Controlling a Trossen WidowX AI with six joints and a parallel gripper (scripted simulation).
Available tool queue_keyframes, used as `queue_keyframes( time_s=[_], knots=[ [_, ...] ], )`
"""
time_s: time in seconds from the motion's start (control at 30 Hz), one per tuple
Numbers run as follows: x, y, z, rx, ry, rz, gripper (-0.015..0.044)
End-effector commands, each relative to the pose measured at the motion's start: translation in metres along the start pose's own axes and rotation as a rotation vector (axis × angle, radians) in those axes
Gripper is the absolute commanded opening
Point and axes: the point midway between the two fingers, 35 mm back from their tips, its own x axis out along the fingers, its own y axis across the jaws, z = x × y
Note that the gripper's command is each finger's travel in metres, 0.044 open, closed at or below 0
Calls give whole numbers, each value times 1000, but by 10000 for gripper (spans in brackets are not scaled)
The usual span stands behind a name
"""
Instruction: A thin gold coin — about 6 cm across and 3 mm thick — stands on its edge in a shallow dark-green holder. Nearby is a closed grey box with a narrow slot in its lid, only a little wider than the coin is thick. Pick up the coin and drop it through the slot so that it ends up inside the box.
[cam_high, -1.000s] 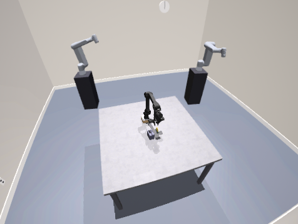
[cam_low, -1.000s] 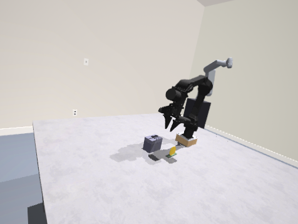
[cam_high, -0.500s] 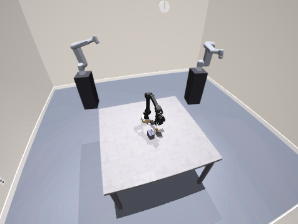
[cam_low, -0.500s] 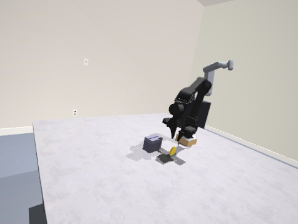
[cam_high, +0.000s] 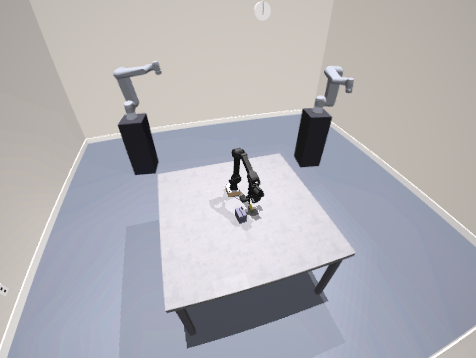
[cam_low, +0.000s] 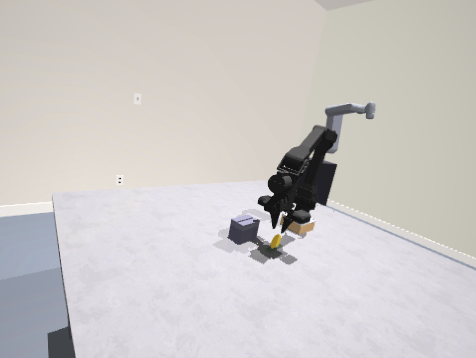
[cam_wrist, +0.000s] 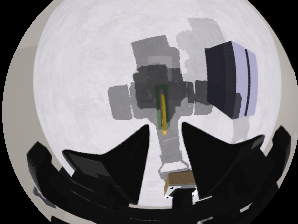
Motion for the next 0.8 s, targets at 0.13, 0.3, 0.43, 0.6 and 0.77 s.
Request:
queue_keyframes(
  time_s=[0.13, 0.3, 0.43, 0.6, 0.77],
  knots=[
    [16, 0, -3, 7, 15, 1, 161],
    [24, 0, -3, 7, 15, 1, 161],
    [30, 0, -2, 7, 15, 1, 161],
    [38, 0, -3, 7, 15, 1, 161],
    [46, 0, -3, 7, 15, 1, 161]
  ],
)
